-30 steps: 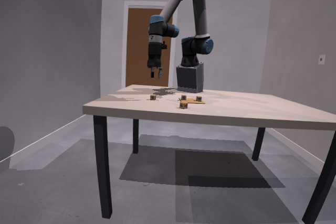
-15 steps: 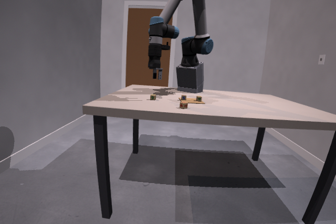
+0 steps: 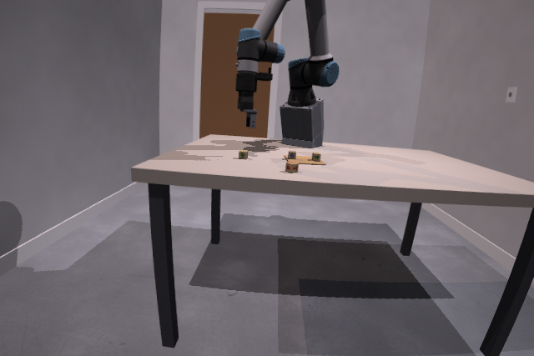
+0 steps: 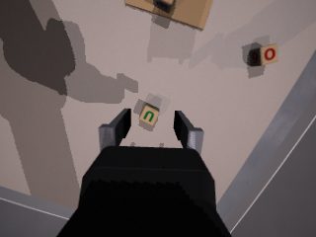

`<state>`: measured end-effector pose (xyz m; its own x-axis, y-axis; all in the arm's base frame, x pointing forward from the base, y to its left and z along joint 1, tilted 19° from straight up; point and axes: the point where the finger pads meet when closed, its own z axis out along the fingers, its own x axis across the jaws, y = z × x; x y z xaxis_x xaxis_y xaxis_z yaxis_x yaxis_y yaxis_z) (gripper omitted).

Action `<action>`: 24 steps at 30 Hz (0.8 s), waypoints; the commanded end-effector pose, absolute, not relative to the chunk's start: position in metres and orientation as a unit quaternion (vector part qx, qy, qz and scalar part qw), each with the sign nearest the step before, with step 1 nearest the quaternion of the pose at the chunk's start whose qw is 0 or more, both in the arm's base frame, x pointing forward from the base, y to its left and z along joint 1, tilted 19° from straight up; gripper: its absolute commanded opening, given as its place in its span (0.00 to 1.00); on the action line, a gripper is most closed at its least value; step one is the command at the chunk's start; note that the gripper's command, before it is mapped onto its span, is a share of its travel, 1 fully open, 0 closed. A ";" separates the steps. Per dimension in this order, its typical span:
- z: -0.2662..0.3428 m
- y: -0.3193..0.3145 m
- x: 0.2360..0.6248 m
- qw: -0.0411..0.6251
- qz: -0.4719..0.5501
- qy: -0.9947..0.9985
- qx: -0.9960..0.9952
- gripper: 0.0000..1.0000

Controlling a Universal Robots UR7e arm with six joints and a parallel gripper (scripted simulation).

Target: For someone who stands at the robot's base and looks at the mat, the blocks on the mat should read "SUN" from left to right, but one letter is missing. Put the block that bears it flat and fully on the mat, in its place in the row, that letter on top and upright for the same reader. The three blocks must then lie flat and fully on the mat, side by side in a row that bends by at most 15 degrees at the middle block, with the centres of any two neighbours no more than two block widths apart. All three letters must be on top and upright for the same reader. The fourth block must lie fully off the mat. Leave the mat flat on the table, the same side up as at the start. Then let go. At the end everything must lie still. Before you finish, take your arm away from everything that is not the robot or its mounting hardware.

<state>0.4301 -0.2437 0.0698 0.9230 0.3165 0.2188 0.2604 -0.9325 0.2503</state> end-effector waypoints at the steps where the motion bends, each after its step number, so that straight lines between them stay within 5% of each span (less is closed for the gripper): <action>1: 0.068 -0.243 0.432 0.100 0.137 0.080 0.982 1.00; 24: 0.062 -0.245 0.439 0.062 0.158 -0.174 0.970 1.00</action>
<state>0.4375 -0.2437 0.0623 0.9186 -0.2335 0.3189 -0.2757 -0.9567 0.0934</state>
